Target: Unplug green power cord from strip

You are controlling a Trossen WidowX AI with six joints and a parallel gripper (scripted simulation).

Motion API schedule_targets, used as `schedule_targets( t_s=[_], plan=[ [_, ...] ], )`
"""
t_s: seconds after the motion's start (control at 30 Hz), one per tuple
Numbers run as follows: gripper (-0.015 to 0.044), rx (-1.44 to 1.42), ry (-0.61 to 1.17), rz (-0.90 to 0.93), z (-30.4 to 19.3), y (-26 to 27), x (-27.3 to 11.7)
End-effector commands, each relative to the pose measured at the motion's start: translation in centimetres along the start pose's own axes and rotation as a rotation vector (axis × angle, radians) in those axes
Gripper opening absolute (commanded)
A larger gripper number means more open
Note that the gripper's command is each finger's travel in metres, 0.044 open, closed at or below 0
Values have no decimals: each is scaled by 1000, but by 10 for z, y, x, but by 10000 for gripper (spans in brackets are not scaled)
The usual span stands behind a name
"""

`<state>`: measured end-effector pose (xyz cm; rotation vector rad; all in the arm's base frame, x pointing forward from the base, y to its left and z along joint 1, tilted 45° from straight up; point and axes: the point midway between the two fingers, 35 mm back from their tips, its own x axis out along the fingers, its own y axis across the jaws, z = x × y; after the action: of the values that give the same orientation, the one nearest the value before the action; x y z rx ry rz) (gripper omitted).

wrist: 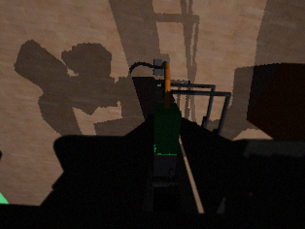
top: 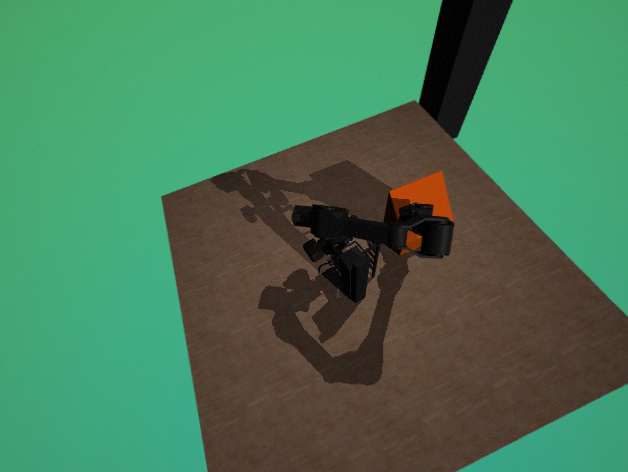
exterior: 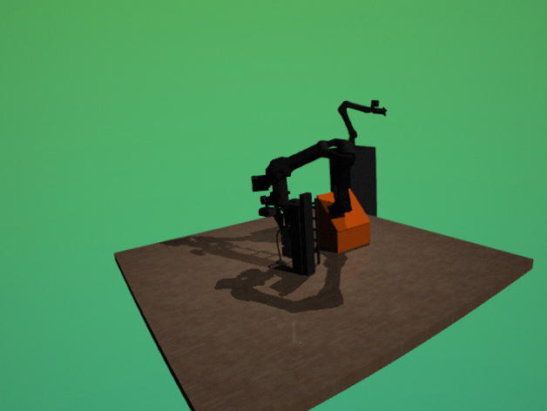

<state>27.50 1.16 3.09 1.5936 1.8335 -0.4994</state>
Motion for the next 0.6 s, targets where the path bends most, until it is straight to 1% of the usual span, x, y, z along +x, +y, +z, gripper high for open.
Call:
schedule_targets(
  t_s=[0.0,0.57],
  plan=[
    [0,0,-48,8,21,2,-7],
    [0,2,-49,8,48,2,-13]
  ],
)
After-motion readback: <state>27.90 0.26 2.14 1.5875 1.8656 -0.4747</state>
